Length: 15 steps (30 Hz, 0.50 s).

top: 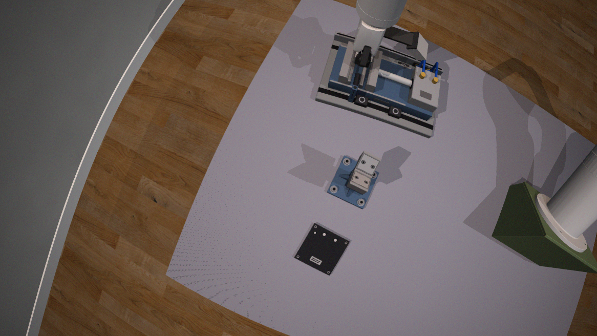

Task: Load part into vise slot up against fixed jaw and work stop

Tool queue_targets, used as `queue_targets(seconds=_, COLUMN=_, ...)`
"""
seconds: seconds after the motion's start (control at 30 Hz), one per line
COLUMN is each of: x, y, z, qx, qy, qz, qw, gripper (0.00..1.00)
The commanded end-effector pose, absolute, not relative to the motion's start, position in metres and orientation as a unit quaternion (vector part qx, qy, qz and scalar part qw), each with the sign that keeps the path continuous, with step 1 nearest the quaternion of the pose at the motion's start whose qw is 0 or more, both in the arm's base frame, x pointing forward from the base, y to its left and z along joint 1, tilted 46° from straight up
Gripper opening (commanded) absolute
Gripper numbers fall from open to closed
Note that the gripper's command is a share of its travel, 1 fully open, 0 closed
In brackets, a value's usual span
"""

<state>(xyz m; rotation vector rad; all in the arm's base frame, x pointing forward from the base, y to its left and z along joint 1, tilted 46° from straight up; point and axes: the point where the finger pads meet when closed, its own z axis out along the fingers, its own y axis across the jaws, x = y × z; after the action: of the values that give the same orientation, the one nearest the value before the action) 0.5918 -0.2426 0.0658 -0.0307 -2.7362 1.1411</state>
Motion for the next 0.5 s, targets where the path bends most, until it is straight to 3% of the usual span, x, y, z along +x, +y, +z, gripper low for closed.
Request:
queue_targets(seconds=0.0, x=0.5927, y=-0.2424, z=0.0663, qx=-0.010, qy=-0.919, qz=0.384, qw=0.087, gripper=0.00)
queue_targets(seconds=0.47, x=0.5923, y=-0.2439, z=0.0648, qx=-0.010, qy=-0.919, qz=0.384, qw=0.087, gripper=0.00)
